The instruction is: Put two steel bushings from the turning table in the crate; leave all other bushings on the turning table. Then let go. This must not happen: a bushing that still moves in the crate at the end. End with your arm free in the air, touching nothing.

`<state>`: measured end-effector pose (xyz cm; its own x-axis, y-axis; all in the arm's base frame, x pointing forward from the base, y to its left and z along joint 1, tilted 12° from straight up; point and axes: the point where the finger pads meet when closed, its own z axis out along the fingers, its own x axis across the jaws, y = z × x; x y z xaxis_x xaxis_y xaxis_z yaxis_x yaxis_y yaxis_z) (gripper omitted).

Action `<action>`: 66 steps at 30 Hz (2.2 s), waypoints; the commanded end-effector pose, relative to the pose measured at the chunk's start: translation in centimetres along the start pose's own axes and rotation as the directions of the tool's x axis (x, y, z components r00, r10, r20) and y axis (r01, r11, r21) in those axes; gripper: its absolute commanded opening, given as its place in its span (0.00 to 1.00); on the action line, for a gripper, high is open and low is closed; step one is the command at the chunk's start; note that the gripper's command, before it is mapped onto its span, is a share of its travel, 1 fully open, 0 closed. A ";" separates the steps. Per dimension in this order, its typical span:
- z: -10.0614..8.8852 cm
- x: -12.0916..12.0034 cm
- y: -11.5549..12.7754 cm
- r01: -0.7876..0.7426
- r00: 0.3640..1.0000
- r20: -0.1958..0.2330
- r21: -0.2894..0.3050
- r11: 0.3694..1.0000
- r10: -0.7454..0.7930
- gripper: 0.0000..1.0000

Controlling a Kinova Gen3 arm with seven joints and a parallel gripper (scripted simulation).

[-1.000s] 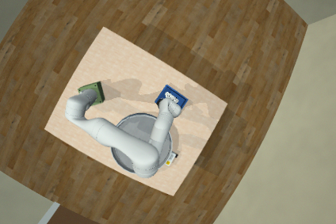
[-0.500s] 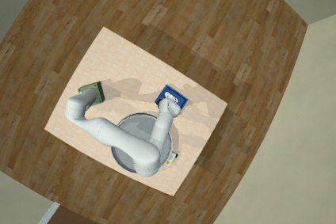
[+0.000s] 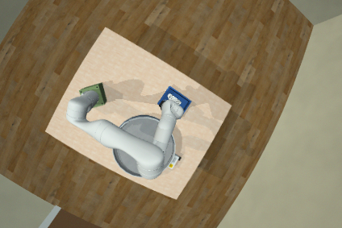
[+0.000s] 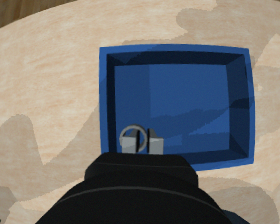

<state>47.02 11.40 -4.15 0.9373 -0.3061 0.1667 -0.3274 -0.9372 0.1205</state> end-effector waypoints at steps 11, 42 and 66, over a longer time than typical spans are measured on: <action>0.5 -0.1 -0.1 0.001 1.000 0.001 0.001 1.000 -0.001 0.00; 1.2 -0.1 -0.1 0.002 1.000 0.002 0.000 1.000 -0.002 0.00; 1.2 -0.1 -0.1 0.002 1.000 0.002 0.000 1.000 -0.002 0.42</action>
<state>47.08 11.25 -5.42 0.9383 -0.3049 0.1634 -0.3258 -0.9376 0.1216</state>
